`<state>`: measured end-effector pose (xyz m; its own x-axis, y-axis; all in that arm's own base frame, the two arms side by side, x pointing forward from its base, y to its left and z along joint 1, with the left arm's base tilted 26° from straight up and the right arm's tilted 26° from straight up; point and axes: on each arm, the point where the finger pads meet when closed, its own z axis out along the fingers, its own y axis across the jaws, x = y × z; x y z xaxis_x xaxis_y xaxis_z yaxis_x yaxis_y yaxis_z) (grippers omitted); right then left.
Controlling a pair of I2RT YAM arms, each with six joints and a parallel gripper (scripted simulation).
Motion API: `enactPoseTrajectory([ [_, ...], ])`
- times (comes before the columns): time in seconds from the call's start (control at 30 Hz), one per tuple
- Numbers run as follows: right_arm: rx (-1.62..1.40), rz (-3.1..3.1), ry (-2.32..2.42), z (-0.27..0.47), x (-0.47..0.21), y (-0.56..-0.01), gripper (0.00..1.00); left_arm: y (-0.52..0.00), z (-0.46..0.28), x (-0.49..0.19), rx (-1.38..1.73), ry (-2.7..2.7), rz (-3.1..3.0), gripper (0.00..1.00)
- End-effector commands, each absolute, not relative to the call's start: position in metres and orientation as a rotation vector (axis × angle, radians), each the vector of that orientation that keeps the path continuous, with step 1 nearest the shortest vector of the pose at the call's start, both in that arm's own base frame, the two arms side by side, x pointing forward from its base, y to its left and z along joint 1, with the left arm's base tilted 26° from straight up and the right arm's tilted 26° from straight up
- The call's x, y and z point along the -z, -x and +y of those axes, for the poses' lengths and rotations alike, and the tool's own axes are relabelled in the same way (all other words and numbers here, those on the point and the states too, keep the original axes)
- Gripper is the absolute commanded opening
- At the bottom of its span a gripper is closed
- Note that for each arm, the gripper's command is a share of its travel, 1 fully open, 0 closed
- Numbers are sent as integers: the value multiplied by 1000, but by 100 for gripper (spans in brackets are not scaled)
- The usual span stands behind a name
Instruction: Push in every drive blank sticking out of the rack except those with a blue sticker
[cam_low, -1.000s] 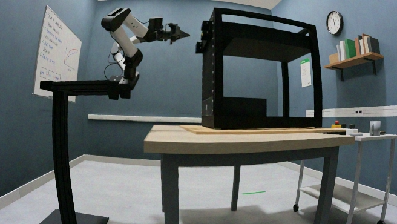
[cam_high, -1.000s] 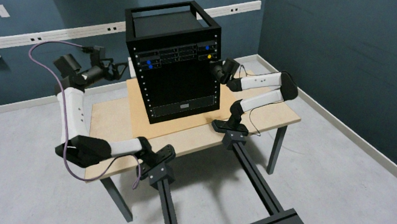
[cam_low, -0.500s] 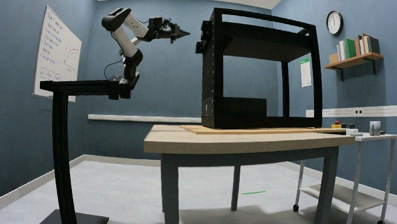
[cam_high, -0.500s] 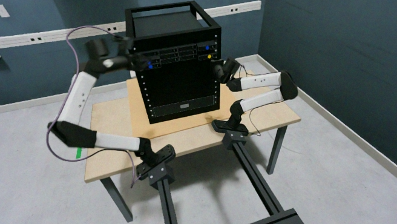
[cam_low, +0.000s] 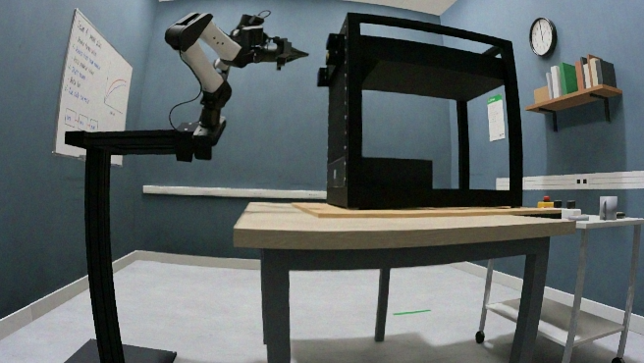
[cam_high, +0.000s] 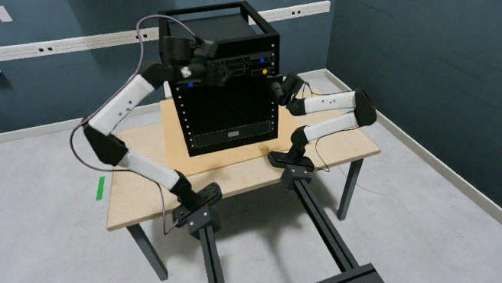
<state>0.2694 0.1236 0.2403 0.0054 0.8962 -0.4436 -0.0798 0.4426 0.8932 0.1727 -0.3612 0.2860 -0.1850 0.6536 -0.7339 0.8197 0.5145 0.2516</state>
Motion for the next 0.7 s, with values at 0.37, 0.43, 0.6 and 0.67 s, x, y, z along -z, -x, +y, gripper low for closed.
enactPoseTrajectory([
  [0.37,-925,1328,-815,124,-242,-269,0,-146,-391,-292,193,-1157,1874,100],
  [0.43,-925,1328,-815,124,-242,-269,0,-146,-391,-292,193,-1156,1874,100],
  [0.6,-946,1312,-820,124,-247,-281,0,-146,-392,-291,191,-1157,1875,100],
  [0.67,-951,1305,-821,124,-251,-289,0,-146,-391,-292,193,-1155,1875,100],
])
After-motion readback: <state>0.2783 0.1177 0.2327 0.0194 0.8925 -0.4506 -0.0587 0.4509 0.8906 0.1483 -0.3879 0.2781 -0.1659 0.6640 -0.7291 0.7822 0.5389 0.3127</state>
